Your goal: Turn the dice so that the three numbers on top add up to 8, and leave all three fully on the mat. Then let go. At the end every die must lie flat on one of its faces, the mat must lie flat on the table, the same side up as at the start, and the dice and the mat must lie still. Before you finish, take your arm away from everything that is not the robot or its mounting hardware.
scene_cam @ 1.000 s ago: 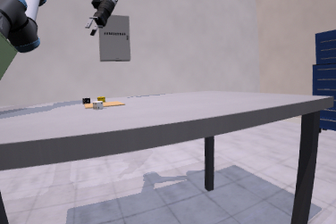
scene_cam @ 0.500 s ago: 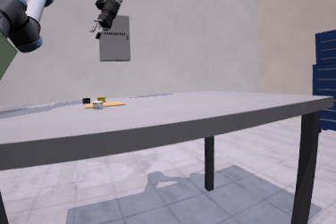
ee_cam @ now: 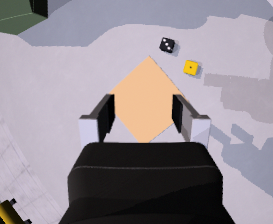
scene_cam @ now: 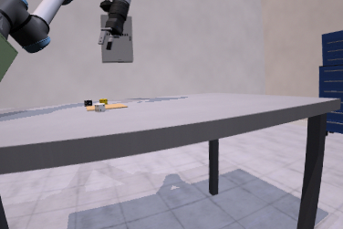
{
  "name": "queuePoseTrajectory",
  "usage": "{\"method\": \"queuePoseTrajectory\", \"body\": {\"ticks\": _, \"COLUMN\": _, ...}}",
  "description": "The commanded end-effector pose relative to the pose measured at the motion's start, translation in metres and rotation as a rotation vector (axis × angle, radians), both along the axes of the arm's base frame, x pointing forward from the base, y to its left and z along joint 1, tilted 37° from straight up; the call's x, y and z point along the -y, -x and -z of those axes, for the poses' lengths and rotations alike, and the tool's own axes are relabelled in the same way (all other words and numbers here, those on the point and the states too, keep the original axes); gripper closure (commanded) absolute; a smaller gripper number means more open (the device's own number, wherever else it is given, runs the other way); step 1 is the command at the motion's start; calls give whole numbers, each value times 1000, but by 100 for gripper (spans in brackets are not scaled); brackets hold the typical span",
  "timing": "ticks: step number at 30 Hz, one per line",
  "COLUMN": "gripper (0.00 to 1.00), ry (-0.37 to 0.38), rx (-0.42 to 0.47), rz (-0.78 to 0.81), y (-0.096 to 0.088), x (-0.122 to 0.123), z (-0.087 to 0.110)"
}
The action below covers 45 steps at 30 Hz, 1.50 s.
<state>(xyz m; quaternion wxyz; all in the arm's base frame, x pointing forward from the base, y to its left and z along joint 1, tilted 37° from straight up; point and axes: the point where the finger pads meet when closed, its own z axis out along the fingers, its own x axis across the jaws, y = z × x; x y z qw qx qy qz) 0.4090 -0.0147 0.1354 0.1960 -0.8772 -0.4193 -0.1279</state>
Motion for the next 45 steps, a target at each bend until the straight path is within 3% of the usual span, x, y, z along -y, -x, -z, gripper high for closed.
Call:
{"method": "queuePoseTrajectory", "body": {"ticks": 1, "gripper": 0, "ry": -35, "rx": 43, "rz": 46, "y": -15, "x": 26, "z": 50}}
{"method": "queuePoseTrajectory", "body": {"ticks": 3, "gripper": 0, "ry": -35, "rx": 43, "rz": 46, "y": -15, "x": 26, "z": 50}}
{"method": "queuePoseTrajectory", "body": {"ticks": 7, "gripper": 0, "ry": -71, "rx": 93, "rz": 103, "y": -13, "x": 51, "z": 100}}
{"method": "queuePoseTrajectory", "body": {"ticks": 8, "gripper": 0, "ry": -71, "rx": 93, "rz": 103, "y": -13, "x": 51, "z": 100}}
{"method": "queuePoseTrajectory", "body": {"ticks": 11, "gripper": 0, "ry": -90, "rx": 128, "rz": 140, "y": -8, "x": 63, "z": 129}}
{"method": "queuePoseTrajectory", "body": {"ticks": 18, "gripper": 0, "ry": -112, "rx": 176, "rz": 189, "y": 1, "x": 75, "z": 163}}
{"method": "queuePoseTrajectory", "body": {"ticks": 25, "gripper": 0, "ry": -118, "rx": 191, "rz": 204, "y": 4, "x": 77, "z": 172}}
{"method": "queuePoseTrajectory", "body": {"ticks": 45, "gripper": 0, "ry": -118, "rx": 192, "rz": 205, "y": 4, "x": 76, "z": 174}}
